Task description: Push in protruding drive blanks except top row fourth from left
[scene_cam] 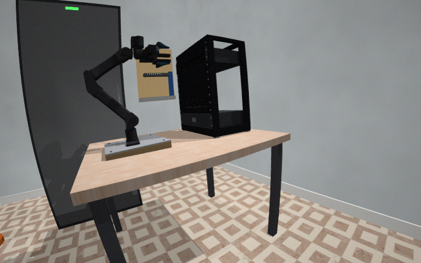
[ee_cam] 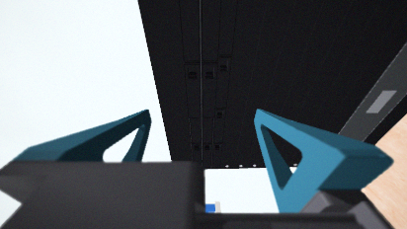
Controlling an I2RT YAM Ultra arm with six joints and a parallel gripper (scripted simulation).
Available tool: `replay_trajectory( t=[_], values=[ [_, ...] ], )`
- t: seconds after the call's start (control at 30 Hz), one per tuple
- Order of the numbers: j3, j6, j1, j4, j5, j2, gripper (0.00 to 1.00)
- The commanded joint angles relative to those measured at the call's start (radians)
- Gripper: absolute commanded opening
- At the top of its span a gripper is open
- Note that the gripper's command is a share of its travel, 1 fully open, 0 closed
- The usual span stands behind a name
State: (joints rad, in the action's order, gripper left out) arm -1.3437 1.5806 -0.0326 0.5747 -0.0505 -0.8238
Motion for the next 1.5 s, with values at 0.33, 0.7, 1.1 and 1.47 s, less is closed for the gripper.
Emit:
replay_trajectory(
  t=[0.33, 0.7, 1.1, 1.47],
  values=[
    [-0.035, -0.005, -0.008, -0.016, 0.009, -0.002, 1.0],
    [-0.035, -0.005, -0.008, -0.016, 0.009, -0.002, 1.0],
    [-0.035, -0.005, -0.008, -0.016, 0.009, -0.002, 0.0],
    [-0.035, -0.005, -0.008, -0.016, 0.009, -0.002, 0.0]
  ],
)
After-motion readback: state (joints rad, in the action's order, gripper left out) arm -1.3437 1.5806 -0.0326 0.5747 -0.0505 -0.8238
